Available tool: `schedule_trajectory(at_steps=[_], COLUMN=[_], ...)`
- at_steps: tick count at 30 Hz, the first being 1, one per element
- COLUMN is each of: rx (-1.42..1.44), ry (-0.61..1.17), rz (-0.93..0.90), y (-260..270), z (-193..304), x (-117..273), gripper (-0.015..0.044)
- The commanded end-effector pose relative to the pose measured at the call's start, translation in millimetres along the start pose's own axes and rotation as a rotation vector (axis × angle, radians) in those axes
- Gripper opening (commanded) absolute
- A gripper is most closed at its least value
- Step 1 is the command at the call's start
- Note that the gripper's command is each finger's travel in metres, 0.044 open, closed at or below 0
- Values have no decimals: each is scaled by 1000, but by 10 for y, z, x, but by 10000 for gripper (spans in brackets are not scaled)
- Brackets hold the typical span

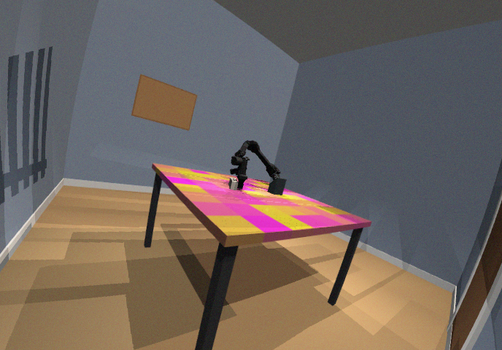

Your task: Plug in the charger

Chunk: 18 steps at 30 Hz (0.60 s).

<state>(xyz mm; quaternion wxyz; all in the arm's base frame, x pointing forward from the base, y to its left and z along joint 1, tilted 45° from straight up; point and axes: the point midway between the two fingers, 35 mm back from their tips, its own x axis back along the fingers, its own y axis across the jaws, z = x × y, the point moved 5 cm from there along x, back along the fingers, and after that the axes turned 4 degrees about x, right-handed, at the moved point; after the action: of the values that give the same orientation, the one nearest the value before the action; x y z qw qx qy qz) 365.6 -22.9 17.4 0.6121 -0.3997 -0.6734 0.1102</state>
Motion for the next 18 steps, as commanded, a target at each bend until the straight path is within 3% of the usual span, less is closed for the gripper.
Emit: schedule_trajectory(at_steps=[1, 18], rx=[-19, -19], ry=[-16, -16], rz=[-2, -2], y=[-6, -7], z=[-50, -55], x=[3, 25], gripper=[0, 0])
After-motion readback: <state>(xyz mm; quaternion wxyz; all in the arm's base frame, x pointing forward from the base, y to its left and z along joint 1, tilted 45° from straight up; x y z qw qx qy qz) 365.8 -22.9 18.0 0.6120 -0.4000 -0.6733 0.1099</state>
